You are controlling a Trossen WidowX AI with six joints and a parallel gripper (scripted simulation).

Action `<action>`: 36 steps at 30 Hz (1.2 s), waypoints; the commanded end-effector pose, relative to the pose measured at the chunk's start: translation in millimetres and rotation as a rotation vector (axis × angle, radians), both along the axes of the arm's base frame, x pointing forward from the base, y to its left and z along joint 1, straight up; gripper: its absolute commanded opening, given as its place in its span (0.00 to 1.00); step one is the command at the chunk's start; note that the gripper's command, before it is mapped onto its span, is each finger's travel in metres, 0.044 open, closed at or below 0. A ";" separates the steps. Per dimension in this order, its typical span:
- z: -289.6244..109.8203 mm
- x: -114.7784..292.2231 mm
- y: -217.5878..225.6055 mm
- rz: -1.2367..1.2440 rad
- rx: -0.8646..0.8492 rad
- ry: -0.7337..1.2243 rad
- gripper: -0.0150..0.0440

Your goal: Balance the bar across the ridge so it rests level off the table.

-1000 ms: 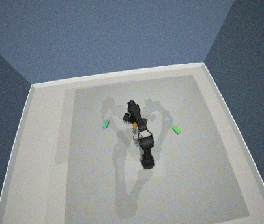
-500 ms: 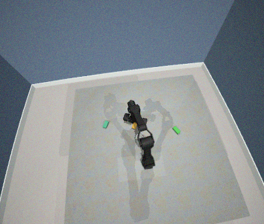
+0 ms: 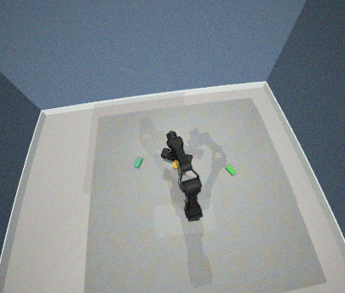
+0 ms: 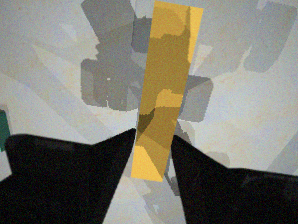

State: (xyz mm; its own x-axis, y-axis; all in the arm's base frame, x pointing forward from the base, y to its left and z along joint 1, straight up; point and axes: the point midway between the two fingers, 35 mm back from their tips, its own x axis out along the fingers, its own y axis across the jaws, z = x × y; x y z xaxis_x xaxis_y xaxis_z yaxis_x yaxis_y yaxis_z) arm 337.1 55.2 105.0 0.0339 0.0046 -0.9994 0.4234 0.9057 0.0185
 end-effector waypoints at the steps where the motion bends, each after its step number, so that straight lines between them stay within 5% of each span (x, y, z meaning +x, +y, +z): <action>1: 0.0 0.0 0.0 0.000 0.000 0.000 0.57; 8: 0.0 0.0 0.0 0.000 0.000 0.000 0.57; 18: 0.0 0.0 0.0 0.000 0.000 0.000 1.00; 22: 7.1 1.1 0.2 0.000 0.000 0.000 1.00; 30: 93.0 -1.7 -0.2 0.000 0.001 0.000 1.00; 36: 99.9 -3.2 -0.4 0.000 0.001 0.000 1.00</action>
State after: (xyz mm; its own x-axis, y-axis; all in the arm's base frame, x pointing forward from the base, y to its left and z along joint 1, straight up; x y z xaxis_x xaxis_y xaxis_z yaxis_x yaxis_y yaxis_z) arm 336.7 55.1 198.3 0.0439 0.0061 -0.9990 0.4233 0.9057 0.0242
